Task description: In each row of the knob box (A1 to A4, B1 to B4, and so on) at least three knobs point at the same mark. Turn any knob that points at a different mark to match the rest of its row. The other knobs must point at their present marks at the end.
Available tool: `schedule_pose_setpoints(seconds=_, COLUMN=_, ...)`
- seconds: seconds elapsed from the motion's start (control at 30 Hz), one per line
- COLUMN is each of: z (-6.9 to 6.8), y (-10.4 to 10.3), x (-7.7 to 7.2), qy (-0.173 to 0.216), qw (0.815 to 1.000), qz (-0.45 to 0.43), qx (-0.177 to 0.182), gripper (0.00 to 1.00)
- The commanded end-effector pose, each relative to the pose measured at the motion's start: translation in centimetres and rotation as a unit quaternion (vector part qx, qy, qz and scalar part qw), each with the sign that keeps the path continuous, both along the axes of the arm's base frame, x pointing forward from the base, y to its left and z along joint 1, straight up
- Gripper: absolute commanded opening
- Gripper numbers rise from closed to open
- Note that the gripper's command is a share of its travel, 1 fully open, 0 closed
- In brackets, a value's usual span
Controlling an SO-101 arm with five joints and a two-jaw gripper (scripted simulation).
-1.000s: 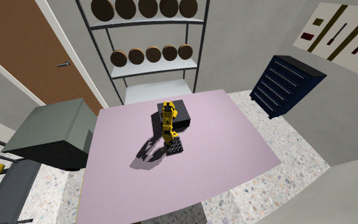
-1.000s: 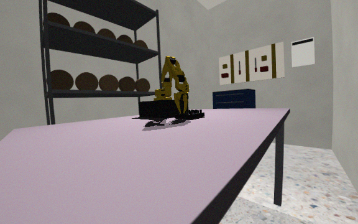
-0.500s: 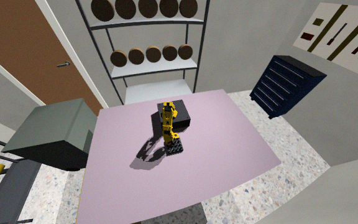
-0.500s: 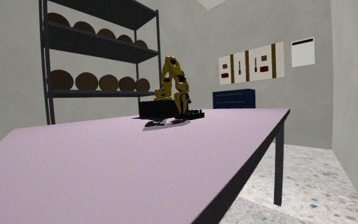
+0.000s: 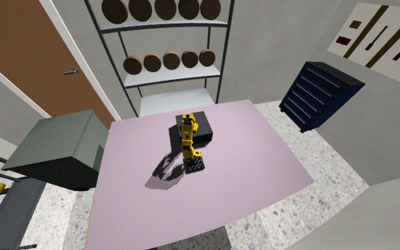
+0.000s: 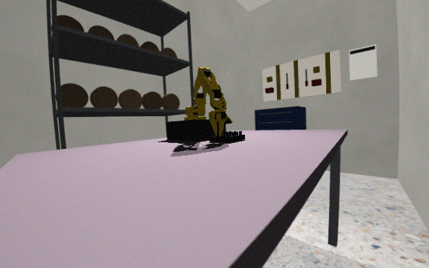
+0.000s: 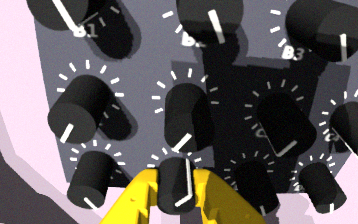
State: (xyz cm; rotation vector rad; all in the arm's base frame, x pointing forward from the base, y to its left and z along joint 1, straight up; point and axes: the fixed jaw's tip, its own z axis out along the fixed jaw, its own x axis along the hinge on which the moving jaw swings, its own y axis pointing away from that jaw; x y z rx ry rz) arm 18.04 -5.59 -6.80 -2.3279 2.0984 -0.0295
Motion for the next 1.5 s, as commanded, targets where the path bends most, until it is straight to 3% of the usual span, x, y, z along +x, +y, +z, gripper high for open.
schedule_pose_setpoints(seconds=0.0, z=-0.19, y=0.09, x=-0.39, qy=0.011, qw=0.999, qz=-0.039, qx=0.004, gripper=0.01)
schedule_pose_setpoints(seconds=0.77, z=-0.19, y=0.28, x=-0.36, qy=0.010, qw=0.979, qz=-0.203, qx=0.006, gripper=0.01)
schedule_pose_setpoints(seconds=1.47, z=-0.19, y=0.45, x=-0.28, qy=0.009, qw=0.932, qz=-0.362, qx=0.007, gripper=0.01)
